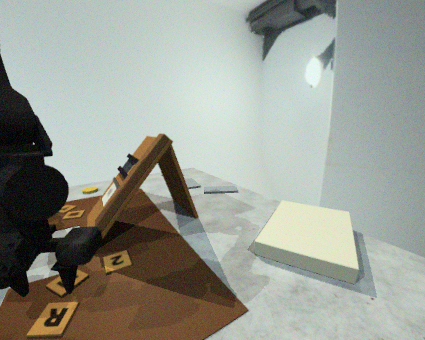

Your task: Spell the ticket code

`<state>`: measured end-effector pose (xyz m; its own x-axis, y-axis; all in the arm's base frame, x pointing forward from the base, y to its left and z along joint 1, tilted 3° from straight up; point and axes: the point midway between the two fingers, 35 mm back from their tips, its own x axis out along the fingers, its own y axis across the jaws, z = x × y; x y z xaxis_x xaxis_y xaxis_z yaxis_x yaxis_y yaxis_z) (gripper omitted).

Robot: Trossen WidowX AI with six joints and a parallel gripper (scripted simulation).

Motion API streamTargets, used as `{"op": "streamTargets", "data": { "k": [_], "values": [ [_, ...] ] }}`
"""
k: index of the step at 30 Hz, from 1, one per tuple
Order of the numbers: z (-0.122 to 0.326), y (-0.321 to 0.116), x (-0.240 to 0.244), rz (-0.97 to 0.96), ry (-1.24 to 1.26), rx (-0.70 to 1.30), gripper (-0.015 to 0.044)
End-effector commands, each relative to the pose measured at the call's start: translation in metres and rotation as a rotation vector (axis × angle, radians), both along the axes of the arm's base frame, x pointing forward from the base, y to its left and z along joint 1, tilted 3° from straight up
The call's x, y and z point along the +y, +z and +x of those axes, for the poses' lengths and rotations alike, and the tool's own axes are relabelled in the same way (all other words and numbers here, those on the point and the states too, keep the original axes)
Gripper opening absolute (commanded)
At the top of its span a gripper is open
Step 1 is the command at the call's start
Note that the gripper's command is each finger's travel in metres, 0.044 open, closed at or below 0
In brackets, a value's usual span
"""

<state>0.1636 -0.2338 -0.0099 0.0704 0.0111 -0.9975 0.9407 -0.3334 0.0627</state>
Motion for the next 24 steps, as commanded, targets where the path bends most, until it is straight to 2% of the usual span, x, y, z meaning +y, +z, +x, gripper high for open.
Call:
{"op": "streamTargets", "data": {
  "k": [1, 6, 12, 24],
  "values": [
    [-0.005, -0.002, 0.002, 0.000, -0.023, 0.008, 0.0340],
    [-0.004, -0.006, 0.002, 0.000, -0.023, 0.008, 0.0340],
    [-0.003, -0.034, 0.002, 0.001, -0.023, 0.008, 0.0340],
    [-0.002, -0.035, 0.002, 0.001, -0.023, 0.008, 0.0340]
  ]
}}
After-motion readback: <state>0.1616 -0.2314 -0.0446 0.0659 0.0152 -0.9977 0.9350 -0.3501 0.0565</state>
